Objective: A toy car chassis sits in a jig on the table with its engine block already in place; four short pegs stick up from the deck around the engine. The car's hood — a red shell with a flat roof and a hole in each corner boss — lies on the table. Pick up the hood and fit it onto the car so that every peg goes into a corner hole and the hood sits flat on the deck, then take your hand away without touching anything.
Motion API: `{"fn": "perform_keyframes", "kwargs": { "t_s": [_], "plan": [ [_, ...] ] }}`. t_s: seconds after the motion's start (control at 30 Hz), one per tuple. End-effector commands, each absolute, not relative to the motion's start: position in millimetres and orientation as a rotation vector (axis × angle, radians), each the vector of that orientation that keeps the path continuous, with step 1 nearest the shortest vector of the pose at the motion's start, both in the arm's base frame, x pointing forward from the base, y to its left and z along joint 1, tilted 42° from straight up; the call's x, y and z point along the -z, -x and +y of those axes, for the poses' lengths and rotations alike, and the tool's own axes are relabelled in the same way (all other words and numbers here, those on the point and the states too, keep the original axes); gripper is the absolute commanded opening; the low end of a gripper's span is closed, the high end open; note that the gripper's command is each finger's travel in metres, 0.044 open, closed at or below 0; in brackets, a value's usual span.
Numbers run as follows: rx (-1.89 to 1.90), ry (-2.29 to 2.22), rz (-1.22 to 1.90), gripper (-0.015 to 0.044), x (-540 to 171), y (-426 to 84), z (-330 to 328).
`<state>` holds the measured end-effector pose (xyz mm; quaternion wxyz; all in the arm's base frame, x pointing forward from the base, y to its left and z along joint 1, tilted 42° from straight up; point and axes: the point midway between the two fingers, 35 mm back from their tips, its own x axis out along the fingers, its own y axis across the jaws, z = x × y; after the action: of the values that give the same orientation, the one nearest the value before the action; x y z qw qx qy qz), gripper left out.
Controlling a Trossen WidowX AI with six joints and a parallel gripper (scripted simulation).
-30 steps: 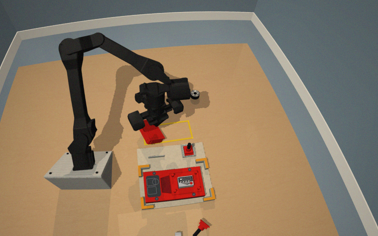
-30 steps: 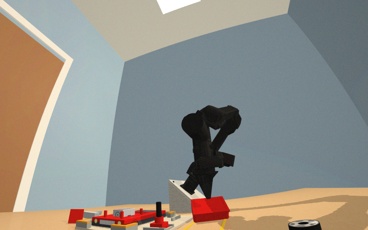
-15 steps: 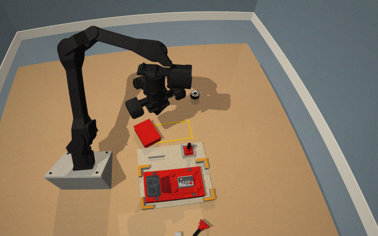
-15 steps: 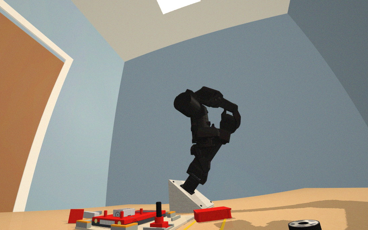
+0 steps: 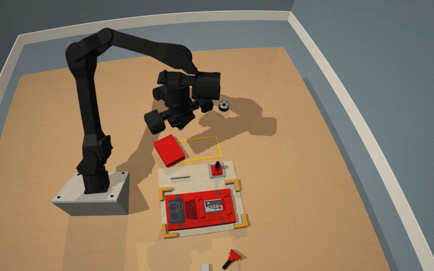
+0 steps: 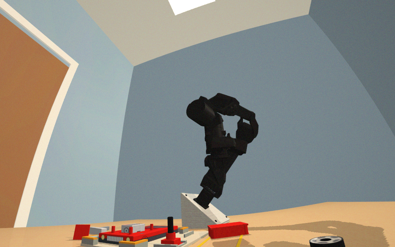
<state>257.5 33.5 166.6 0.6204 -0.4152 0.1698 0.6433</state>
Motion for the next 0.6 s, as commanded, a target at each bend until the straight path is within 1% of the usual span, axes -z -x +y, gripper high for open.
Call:
{"fn": "perform_keyframes", "kwargs": {
  "t_s": [0.0, 0.03, 0.13, 0.57],
  "plan": [
    [-1.477, 0.952, 0.394, 0.0000, -166.3, -257.7, 33.5],
    [-1.477, 0.952, 0.394, 0.0000, -166.3, -257.7, 33.5],
    [-1.441, 0.865, 0.469, 0.0079, -164.9, -256.5, 34.7],
    [-1.019, 0.085, 1.040, 0.0420, -152.4, -246.0, 44.5]
  ]
}}
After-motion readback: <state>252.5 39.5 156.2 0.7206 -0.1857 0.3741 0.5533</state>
